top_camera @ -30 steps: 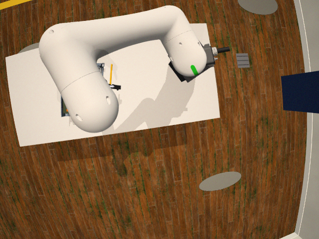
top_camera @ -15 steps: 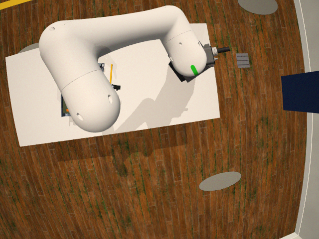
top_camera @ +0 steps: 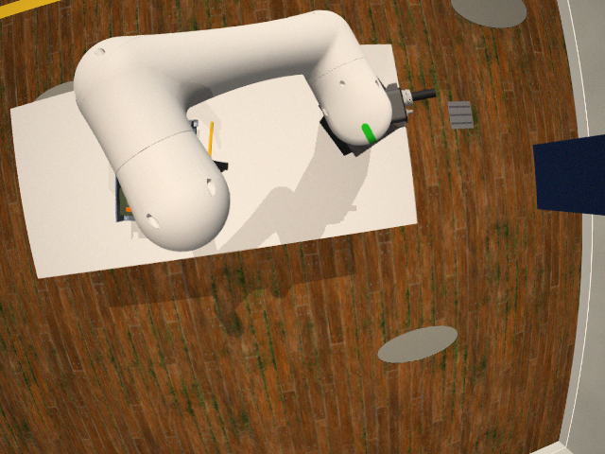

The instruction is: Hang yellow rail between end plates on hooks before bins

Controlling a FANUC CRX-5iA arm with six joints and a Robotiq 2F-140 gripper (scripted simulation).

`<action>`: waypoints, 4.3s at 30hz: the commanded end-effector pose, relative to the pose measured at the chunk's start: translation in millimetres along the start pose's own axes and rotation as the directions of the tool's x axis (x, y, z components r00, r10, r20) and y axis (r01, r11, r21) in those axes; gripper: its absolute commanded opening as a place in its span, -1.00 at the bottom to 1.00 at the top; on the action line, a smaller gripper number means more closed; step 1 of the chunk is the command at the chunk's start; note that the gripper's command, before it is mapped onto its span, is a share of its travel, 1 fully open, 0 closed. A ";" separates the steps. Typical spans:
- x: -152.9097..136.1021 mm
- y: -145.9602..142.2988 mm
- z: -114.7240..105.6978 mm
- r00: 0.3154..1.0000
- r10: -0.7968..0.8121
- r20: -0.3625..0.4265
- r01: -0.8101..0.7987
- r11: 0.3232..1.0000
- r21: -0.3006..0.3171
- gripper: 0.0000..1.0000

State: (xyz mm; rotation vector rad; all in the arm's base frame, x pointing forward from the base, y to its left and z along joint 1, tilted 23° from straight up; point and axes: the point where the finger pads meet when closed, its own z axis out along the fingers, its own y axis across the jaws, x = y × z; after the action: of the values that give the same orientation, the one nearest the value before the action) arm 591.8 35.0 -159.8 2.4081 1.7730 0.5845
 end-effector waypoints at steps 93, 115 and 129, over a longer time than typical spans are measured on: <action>0.6 0.8 71.0 1.000 0.000 0.000 0.000 1.000 0.000 -0.41; 0.6 0.8 78.0 1.000 0.000 0.000 0.000 1.000 0.000 -0.41; 0.6 0.8 78.0 1.000 0.000 0.000 0.000 1.000 0.000 -1.00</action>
State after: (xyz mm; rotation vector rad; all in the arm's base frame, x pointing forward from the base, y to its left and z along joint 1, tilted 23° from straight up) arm 620.4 46.9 -231.4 2.4081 1.7730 0.5844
